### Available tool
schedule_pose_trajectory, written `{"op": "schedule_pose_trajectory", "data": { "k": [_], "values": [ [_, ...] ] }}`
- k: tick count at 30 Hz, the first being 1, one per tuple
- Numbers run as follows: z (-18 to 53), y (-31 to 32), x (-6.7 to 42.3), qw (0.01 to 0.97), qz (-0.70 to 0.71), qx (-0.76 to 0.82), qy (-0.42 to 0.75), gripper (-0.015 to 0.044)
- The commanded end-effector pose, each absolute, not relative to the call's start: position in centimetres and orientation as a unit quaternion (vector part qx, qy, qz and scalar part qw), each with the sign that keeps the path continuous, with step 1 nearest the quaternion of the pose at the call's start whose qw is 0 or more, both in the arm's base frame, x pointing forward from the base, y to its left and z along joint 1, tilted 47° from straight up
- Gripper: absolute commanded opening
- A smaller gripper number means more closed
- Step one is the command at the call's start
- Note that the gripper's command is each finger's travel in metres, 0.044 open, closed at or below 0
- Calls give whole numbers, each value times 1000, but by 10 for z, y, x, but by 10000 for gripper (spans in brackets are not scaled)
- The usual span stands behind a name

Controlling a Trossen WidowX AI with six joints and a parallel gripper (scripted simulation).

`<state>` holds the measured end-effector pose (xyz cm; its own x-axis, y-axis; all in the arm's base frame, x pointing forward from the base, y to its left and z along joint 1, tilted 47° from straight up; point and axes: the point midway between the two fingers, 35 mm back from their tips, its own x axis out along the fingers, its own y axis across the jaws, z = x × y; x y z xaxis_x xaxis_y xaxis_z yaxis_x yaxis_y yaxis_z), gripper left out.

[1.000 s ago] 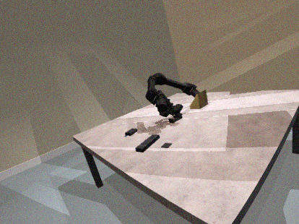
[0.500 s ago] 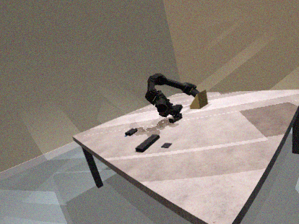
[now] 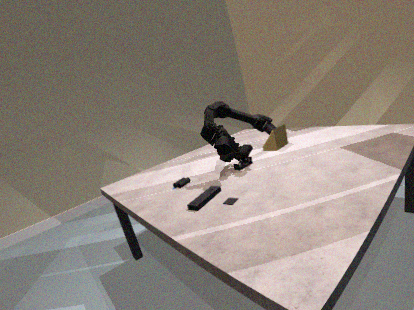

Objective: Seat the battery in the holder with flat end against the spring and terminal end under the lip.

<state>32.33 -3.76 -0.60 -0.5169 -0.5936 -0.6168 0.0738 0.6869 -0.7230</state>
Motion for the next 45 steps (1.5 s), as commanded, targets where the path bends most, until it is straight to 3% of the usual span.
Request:
{"op": "schedule_pose_trajectory", "data": {
  "k": [1,45],
  "values": [
    [-4,-39,329,472,-360,-165,787,76],
    [-10,-41,327,528,-338,-183,757,76]
  ]
}}
